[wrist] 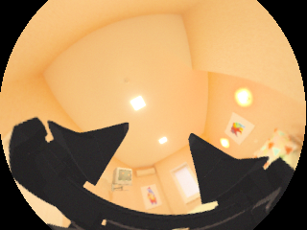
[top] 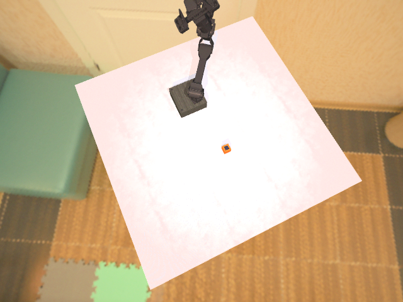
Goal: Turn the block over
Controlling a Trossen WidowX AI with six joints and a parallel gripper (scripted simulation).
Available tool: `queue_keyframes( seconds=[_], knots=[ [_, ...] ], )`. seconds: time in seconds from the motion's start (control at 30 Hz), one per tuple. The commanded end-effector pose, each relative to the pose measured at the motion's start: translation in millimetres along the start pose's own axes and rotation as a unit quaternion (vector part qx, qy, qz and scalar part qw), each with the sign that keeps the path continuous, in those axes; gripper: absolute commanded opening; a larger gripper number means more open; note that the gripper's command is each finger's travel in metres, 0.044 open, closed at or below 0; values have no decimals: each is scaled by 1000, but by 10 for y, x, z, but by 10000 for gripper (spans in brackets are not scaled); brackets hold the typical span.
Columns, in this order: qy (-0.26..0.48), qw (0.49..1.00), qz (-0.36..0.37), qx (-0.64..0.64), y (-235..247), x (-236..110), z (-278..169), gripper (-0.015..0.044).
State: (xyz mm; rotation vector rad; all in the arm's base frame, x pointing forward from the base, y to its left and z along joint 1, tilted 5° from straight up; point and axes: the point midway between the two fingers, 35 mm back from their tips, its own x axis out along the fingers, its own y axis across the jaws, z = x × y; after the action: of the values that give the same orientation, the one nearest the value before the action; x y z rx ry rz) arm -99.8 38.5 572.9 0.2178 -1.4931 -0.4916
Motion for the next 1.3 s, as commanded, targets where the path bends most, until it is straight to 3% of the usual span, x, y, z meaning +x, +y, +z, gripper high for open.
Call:
queue_keyframes(
  seconds=[0.0,0.13,0.37,0.6,0.83,1.0,1.27],
  knots=[
    [2,1000,-1,-1,-7,6,-12,426],
    [48,998,-23,-14,-169,139,-295,440],
    [215,971,-87,-54,-718,377,-1330,440],
    [393,907,-123,-87,-1177,259,-2445,440],
    [562,809,-116,-124,-1444,-216,-3524,440],
    [635,752,-106,-142,-1525,-548,-3946,440],
    [791,578,-67,-187,-1643,-1602,-4698,440]
  ],
)
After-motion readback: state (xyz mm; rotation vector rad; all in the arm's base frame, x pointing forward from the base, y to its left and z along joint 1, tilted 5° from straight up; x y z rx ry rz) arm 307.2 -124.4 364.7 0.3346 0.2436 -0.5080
